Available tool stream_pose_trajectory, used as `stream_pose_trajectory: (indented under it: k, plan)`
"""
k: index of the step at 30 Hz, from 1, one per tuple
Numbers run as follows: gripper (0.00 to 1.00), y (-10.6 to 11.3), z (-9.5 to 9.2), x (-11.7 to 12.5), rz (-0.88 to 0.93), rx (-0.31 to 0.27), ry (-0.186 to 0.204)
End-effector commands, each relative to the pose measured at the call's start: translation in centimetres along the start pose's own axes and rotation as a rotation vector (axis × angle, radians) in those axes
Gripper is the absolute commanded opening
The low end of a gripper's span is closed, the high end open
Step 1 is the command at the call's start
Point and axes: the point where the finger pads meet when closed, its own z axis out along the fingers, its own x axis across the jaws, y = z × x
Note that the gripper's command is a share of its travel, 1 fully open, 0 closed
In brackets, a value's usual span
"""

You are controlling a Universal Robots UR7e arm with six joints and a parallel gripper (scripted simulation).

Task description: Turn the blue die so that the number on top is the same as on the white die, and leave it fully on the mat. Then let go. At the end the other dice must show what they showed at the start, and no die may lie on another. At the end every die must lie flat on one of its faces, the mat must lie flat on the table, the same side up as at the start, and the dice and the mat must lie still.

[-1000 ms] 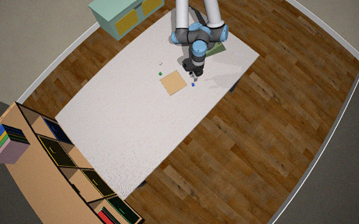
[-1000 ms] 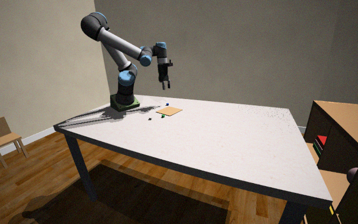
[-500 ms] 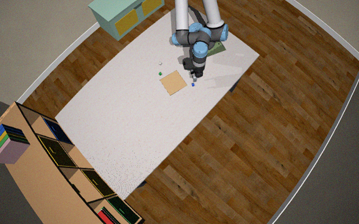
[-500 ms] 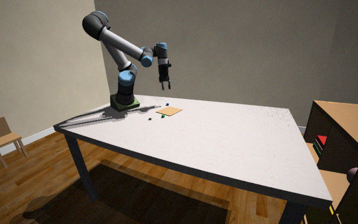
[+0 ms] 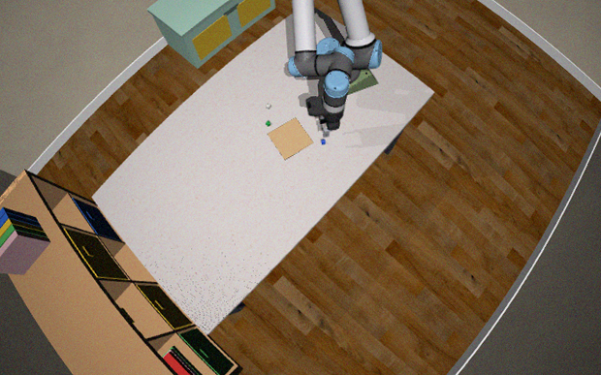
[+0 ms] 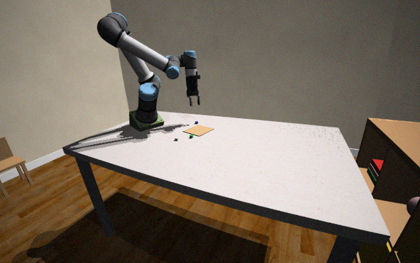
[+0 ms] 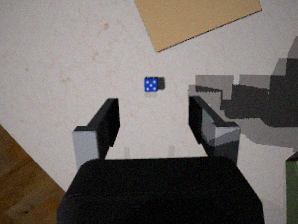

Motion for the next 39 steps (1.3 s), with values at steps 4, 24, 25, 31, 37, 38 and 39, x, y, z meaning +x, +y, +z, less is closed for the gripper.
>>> stream_pose_trajectory:
  k: [4,24,25,31,37,38,39]
  plan:
    - [1.0,0.0,0.0,-0.1,0.001,0.001,0.0]
    - [1.0,-0.2,0.5,-0.2,-0.141,-0.001,0.001]
    - [1.0,-0.2,0.6,-0.2,-0.162,-0.001,0.001]
    - [1.0,-0.4,1.1,-0.3,-0.289,-0.002,0.001]
    - [1.0,-0.5,1.6,-0.5,-0.438,-0.002,0.001]
    - [1.0,-0.5,1.7,-0.5,-0.448,-0.002,0.001]
    - [1.0,-0.5,1.8,-0.5,-0.482,-0.003,0.001]
